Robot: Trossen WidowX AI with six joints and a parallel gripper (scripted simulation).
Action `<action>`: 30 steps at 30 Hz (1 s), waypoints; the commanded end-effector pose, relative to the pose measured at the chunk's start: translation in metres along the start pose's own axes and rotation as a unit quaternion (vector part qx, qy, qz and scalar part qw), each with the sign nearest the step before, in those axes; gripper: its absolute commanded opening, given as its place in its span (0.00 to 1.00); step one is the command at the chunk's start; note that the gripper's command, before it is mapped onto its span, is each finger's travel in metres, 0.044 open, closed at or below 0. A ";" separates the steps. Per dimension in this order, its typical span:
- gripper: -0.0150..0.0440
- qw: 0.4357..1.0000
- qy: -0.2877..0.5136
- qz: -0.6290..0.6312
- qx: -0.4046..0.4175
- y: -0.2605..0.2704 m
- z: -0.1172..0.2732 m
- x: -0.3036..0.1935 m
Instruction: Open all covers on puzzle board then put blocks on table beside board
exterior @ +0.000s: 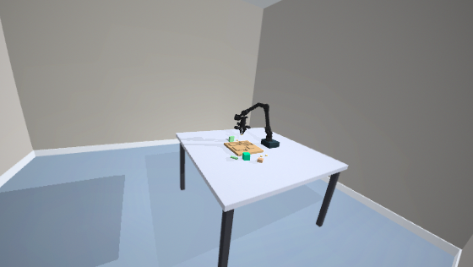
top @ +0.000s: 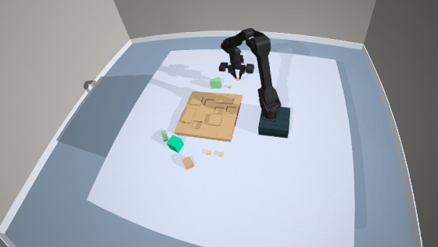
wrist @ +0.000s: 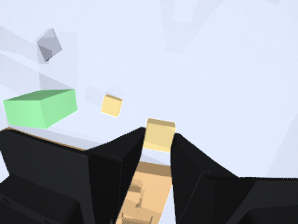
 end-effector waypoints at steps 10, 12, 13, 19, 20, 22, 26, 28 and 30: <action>0.39 1.000 0.000 0.002 -0.002 -0.001 -0.024 0.000; 0.39 1.000 0.000 0.002 -0.002 -0.001 -0.027 0.000; 0.39 1.000 0.000 0.002 -0.002 -0.001 -0.028 0.000; 0.39 1.000 0.000 0.002 -0.002 -0.002 -0.038 -0.001; 0.39 1.000 0.000 0.002 -0.002 -0.002 -0.040 -0.001; 0.39 1.000 0.000 0.002 -0.002 -0.002 -0.043 -0.001; 0.39 1.000 0.000 0.002 -0.002 -0.003 -0.049 -0.002; 0.39 1.000 0.000 0.002 -0.002 -0.004 -0.053 -0.002; 0.39 1.000 0.000 0.002 -0.002 -0.004 -0.056 -0.002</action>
Point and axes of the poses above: the point midway between the two fingers, 35 mm back from their tips, its own z axis back along the fingers, its own y axis across the jaws, x = y × z, the point moved 8 cm from there along z, back along the fingers, and after that the axes turned 14 degrees about -z, right-handed, at the moved point
